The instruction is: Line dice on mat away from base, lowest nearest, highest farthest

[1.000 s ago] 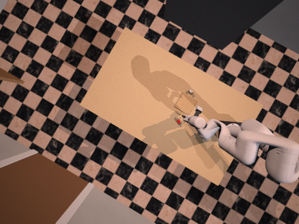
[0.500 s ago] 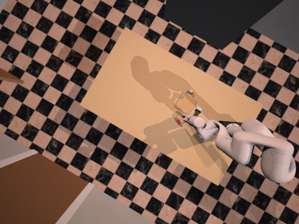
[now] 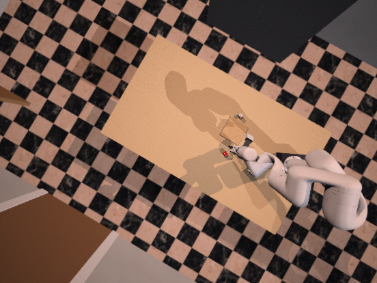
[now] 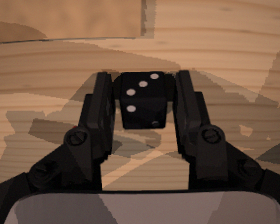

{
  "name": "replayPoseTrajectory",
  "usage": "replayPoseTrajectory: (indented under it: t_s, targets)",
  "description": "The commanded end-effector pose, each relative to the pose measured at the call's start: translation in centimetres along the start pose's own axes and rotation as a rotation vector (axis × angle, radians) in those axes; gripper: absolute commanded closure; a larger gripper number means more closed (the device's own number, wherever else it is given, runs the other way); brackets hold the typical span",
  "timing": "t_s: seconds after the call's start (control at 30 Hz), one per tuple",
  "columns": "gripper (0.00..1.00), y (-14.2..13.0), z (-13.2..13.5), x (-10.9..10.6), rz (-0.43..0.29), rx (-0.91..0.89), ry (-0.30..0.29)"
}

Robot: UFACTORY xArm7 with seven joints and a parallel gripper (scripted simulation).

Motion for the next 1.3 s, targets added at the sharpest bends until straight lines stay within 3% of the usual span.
replayPoseTrajectory:
  t_s: [0.0,1.03,1.07,1.27]
  targets:
    - [0.58,-0.03,-0.1,-0.01,-0.002,0.0,0.003]
    - [0.58,-0.03,-0.1,-0.01,-0.002,0.0,0.003]
    - [0.79,-0.03,-0.1,-0.01,-0.002,0.0,0.003]
    - [0.79,-0.03,-0.1,-0.01,-0.002,0.0,0.003]
Point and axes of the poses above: the point where the finger pads meet when closed, its own x axis out along the fingers, its own z axis across the jaws, y = z × x, the point moved 7 cm from there along -x, back along the fingers, and after that the axes turned 2 degrees about x, right-handed, at the moved point
